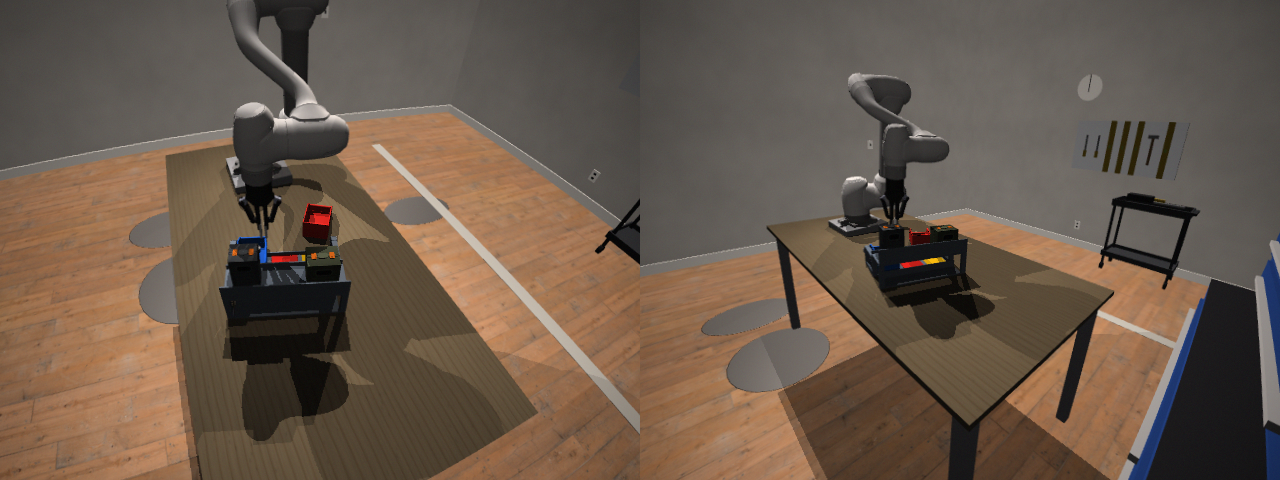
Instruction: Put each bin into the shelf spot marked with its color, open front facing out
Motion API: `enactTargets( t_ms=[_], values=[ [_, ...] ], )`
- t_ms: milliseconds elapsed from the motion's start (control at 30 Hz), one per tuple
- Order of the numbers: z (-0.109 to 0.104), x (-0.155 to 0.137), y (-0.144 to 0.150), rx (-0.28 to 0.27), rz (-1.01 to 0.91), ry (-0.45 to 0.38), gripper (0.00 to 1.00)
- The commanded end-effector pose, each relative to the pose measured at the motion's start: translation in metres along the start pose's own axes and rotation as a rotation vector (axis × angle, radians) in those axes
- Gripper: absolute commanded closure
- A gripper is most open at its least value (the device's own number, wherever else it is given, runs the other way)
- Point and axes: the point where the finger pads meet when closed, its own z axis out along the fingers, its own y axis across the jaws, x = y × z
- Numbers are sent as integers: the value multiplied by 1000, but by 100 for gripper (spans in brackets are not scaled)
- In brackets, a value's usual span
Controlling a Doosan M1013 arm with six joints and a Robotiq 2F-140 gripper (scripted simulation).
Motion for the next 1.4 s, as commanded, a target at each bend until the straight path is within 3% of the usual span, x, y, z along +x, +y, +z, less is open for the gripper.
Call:
enactTargets(
  t_ms=[0, 767, 800, 1367],
  values=[
    [-3, 0, 0, 0, 0, 0, 85],
    [-9, 1, 0, 0, 0, 0, 85],
    [-9, 1, 0, 0, 0, 0, 90],
    [-9, 1, 0, 0, 0, 0, 90]
  ],
)
